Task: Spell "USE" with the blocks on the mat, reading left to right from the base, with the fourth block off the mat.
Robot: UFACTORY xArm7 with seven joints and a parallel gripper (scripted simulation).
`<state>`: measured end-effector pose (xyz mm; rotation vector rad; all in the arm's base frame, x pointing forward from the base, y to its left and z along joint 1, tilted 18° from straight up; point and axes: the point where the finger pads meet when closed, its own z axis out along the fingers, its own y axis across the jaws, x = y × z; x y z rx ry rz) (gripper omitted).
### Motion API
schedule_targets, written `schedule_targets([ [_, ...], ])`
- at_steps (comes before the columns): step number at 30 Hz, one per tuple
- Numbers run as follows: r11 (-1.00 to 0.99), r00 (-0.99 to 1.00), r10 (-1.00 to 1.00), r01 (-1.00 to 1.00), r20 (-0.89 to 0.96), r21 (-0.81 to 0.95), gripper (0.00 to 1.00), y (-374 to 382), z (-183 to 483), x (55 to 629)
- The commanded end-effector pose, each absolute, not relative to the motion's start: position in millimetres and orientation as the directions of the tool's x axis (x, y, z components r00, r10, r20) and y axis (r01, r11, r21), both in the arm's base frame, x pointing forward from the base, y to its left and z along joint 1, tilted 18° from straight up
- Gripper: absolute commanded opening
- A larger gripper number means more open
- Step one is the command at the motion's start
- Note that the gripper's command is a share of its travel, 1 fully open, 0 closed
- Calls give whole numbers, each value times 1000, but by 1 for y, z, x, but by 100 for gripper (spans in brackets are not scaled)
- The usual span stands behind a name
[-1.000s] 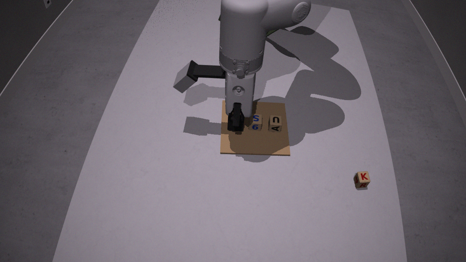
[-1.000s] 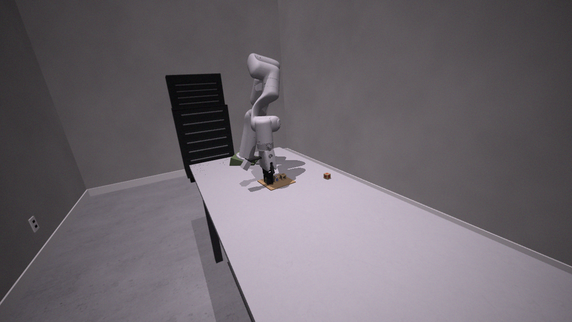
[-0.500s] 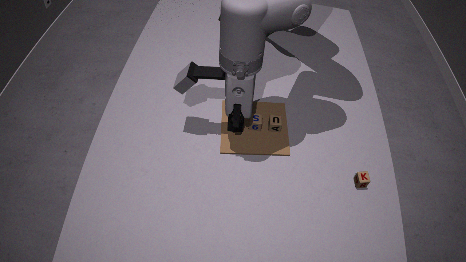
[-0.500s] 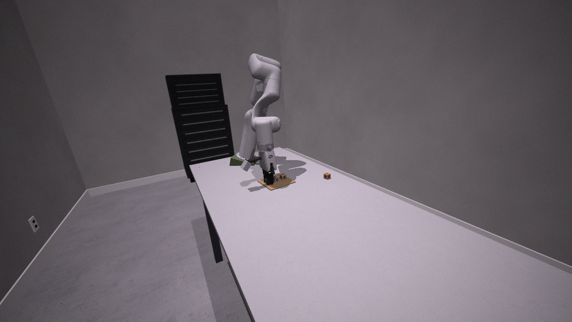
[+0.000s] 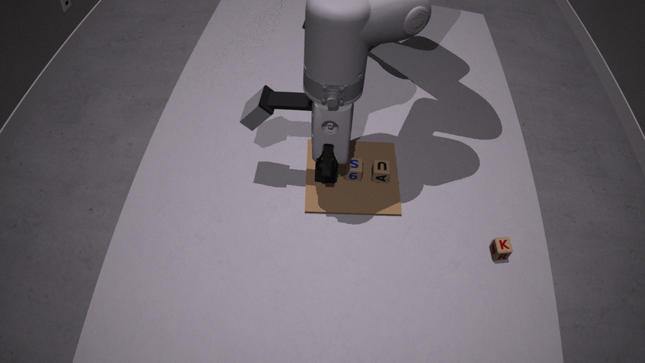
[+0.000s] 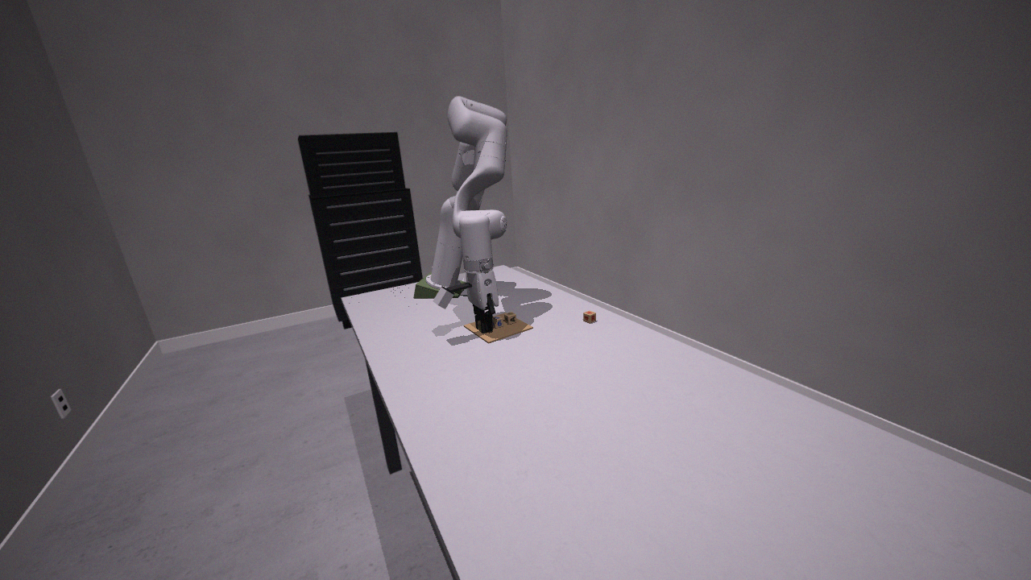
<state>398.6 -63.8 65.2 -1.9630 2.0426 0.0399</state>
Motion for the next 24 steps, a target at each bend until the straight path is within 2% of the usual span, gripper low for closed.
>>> schedule_targets([
  [1,63,-16,-971,-979,-237,-193,21,-65,66,400],
  [16,63,-16,-971,-979,-237,-193,21,-65,66,400],
  [17,63,-16,-971,-979,-237,-193,26,-65,66,400],
  [19,63,-16,-971,-979,-237,-193,26,-65,66,400],
  [20,63,-16,-971,-979,-237,-193,30,-65,66,400],
  [22,63,-16,-971,-979,-237,-193,30,-65,66,400],
  [23,63,-16,-971,-979,-237,-193,34,-65,66,400],
  [24,63,-16,-971,-979,-237,-193,34,-65,66,400],
])
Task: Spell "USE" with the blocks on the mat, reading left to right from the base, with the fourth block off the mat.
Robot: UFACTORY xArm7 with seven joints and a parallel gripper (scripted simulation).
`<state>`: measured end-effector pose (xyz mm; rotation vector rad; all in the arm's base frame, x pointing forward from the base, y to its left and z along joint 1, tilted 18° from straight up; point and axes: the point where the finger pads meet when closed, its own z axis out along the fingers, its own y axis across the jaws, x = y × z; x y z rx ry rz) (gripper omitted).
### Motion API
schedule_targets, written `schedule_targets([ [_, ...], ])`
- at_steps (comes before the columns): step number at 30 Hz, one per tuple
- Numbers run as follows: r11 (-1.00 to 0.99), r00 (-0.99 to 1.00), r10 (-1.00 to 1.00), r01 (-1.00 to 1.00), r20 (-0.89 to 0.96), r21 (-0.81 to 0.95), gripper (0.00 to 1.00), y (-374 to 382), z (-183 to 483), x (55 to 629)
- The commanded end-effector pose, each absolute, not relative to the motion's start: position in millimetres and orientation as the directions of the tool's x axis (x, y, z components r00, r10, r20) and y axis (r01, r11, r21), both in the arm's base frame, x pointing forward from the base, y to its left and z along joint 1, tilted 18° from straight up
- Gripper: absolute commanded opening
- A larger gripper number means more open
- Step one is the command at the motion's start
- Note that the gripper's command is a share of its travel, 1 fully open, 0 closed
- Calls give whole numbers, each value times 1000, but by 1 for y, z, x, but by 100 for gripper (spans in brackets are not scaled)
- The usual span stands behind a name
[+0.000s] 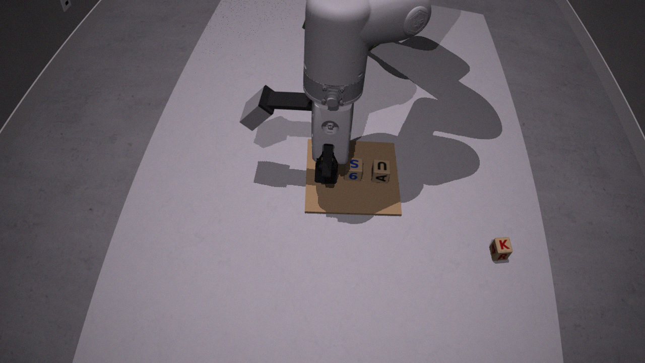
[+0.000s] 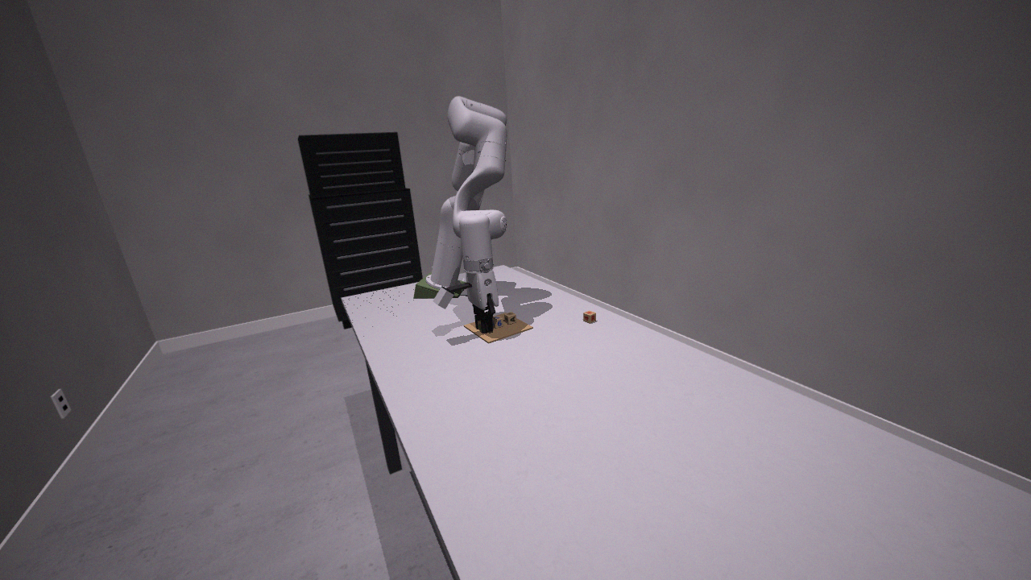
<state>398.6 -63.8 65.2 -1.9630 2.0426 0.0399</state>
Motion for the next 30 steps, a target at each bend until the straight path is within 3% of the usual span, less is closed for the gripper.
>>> schedule_targets([
  [1,63,-16,-971,-979,-237,-193,34,-65,66,400],
  [5,63,-16,-971,-979,-237,-193,42,-65,66,400],
  [30,63,-16,-971,-979,-238,-193,42,-68,81,397],
])
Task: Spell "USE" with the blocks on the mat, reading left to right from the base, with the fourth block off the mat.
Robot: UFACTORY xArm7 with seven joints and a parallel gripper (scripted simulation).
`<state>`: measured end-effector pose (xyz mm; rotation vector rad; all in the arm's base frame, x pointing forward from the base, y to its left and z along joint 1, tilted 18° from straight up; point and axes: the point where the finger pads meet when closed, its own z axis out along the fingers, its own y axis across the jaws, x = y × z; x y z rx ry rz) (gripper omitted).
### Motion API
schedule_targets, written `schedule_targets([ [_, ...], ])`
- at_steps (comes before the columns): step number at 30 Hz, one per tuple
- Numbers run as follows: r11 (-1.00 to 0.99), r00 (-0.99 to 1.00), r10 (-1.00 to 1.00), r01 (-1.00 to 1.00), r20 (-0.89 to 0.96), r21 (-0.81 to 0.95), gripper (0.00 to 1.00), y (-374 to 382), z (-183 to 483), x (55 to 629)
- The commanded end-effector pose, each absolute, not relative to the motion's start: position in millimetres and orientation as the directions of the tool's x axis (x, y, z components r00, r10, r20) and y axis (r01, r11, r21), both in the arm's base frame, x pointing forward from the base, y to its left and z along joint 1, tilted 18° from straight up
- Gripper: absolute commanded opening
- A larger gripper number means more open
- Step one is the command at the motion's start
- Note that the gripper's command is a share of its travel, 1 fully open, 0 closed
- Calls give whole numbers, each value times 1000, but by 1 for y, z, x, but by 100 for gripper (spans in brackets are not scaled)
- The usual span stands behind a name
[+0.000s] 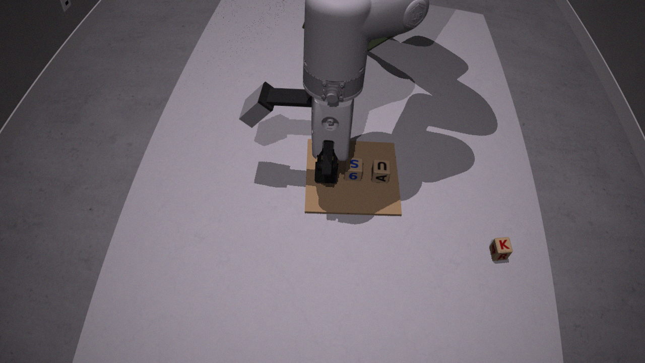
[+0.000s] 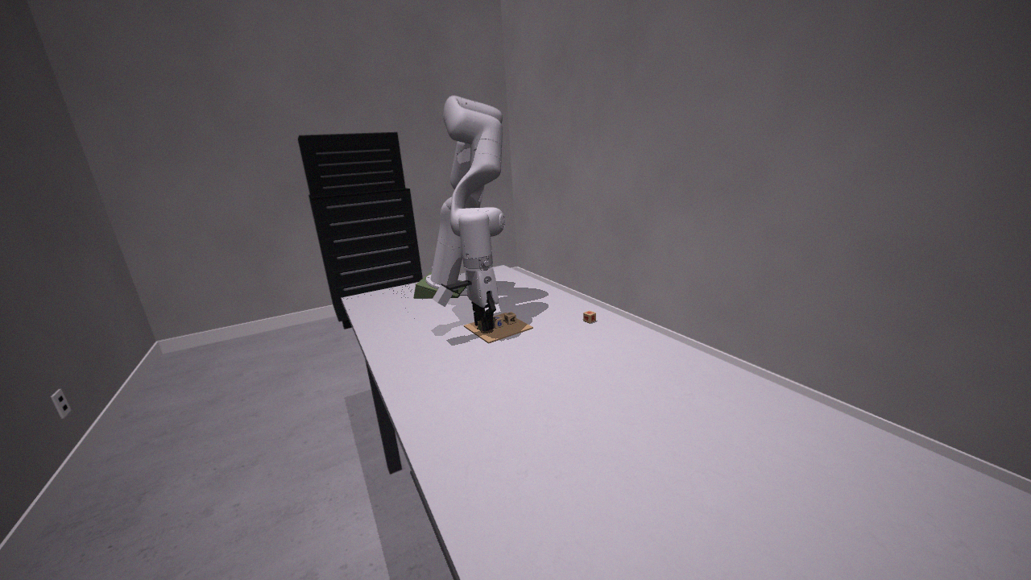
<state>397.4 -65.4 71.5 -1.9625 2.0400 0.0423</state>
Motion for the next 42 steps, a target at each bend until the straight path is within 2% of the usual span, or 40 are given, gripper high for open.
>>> schedule_targets([
  [1,63,-16,-971,-979,-238,-193,42,-69,83,396],
  [21,63,-16,-971,-979,-237,-193,42,-85,152,381],
  [22,63,-16,-971,-979,-237,-193,100,-85,152,381],
  [42,63,-16,-971,-979,-237,-193,100,-85,152,381],
])
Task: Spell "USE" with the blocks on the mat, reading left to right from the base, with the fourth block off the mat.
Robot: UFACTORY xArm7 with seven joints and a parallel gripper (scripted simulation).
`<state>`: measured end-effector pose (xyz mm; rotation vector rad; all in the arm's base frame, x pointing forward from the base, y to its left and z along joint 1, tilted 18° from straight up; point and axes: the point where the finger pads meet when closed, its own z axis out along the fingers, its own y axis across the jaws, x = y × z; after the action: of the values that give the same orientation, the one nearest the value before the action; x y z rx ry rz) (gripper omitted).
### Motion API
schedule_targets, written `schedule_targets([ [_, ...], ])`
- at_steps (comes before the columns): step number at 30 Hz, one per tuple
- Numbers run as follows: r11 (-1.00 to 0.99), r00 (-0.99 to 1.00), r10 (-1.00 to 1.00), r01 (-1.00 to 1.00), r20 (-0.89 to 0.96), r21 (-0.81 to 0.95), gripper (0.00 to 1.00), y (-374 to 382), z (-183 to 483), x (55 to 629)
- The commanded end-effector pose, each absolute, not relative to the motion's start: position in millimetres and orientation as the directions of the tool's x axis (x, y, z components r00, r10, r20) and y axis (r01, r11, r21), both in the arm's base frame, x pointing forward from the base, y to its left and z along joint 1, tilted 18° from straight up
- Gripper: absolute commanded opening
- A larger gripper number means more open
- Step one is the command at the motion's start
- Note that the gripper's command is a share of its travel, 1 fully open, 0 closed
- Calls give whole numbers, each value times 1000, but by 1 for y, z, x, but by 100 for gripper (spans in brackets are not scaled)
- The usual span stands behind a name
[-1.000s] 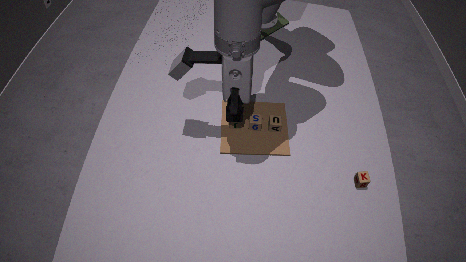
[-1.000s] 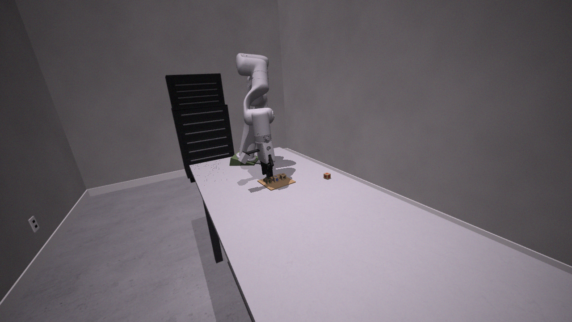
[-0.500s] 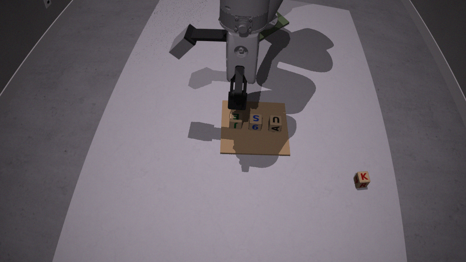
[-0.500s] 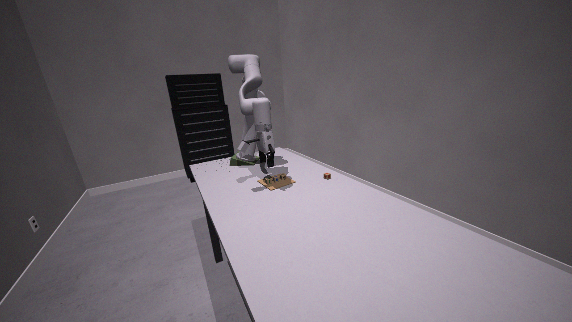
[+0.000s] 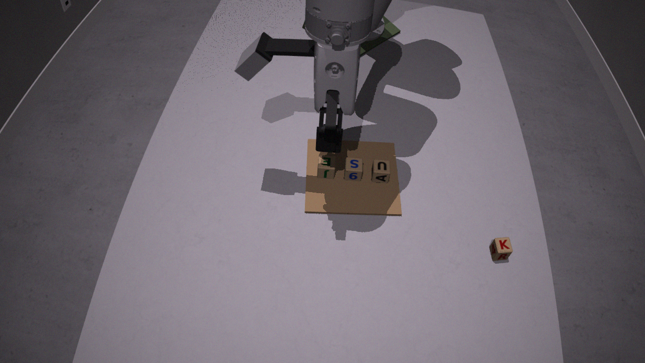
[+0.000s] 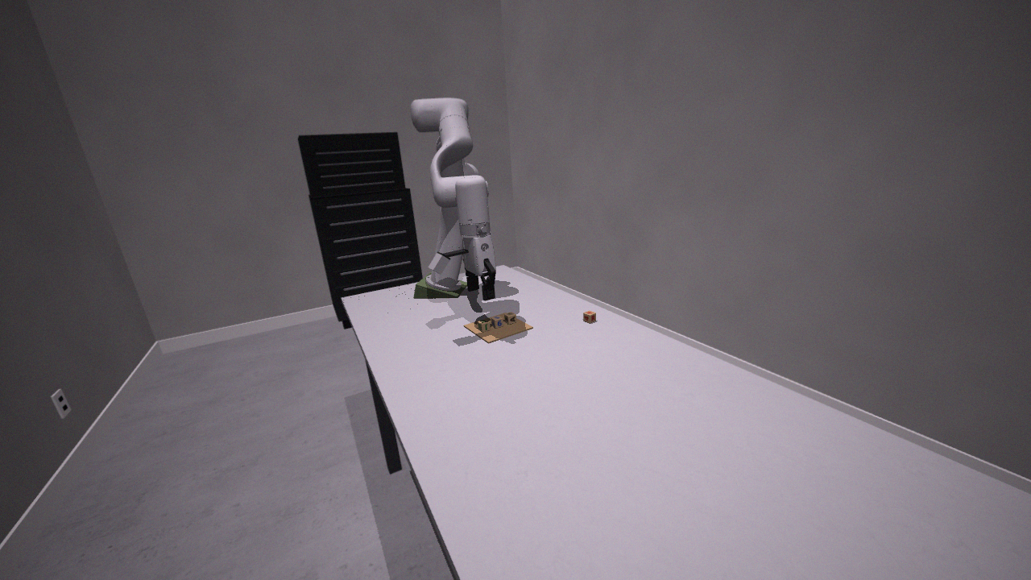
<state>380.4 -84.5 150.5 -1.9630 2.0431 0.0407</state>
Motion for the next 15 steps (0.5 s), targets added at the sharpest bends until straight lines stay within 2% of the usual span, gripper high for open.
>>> schedule_targets([
  [1,63,-16,-971,-979,-238,-193,100,-85,152,381],
  [15,63,-16,-971,-979,-238,-193,100,-93,186,374],
])
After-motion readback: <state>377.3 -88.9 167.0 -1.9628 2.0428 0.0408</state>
